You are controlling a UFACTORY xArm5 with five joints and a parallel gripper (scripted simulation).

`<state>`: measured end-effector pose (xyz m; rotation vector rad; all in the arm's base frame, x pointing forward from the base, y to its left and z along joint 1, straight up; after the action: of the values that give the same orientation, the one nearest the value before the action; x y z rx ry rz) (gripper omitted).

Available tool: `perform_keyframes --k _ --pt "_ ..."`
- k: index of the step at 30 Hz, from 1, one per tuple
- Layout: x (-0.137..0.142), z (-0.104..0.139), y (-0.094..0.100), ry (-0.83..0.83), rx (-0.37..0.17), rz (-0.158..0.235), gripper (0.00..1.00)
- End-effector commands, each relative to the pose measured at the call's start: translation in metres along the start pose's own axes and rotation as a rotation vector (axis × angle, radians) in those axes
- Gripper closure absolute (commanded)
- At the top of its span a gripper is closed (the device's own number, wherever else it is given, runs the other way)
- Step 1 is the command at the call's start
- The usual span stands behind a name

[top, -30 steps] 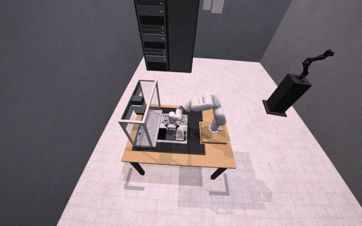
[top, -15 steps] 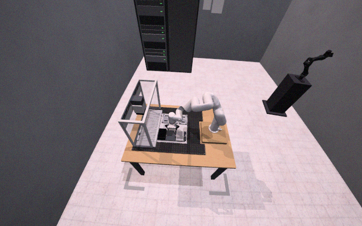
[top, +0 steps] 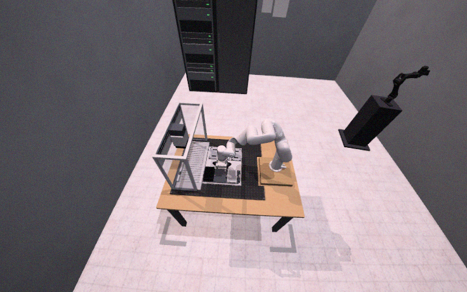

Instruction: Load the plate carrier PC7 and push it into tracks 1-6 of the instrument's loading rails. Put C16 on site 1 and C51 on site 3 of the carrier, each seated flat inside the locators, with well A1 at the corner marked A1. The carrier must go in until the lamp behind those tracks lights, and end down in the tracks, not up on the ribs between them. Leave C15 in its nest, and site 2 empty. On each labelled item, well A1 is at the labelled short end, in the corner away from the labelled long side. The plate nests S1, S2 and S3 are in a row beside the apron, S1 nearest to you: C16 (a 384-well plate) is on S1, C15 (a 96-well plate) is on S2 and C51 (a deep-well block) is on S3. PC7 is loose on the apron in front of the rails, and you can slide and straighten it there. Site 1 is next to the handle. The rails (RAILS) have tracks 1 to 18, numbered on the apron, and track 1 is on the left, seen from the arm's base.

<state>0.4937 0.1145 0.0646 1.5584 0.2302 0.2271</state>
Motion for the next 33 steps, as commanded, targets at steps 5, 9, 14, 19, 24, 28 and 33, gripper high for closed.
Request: perform_keyframes --k 5,9,14,19,24,28,33 --pt "0.0019 -0.0041 0.0015 0.0 -0.003 0.004 0.0" --pt "0.0021 -0.0056 0.0015 0.0 -0.003 0.004 0.0" --pt "0.0023 -0.0067 0.0015 0.0 -0.003 0.004 0.0" --pt "0.0023 -0.0067 0.0015 0.0 -0.003 0.004 0.0" --pt "0.0023 -0.0067 0.0015 0.0 -0.003 0.004 0.0" --pt "0.0023 -0.0067 0.0015 0.0 -0.003 0.004 0.0" --pt "0.002 -0.0048 0.0015 0.0 -0.003 0.004 0.0"
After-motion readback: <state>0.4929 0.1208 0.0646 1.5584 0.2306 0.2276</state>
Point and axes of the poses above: the point where the finger pads meet when closed, its own y axis back along the fingers, its own x axis across the jaws, z = x × y, the point moved 7 cm from there along y, back along the fingers, and after that the axes turned 9 degrees about y, right-handed, at the moved point
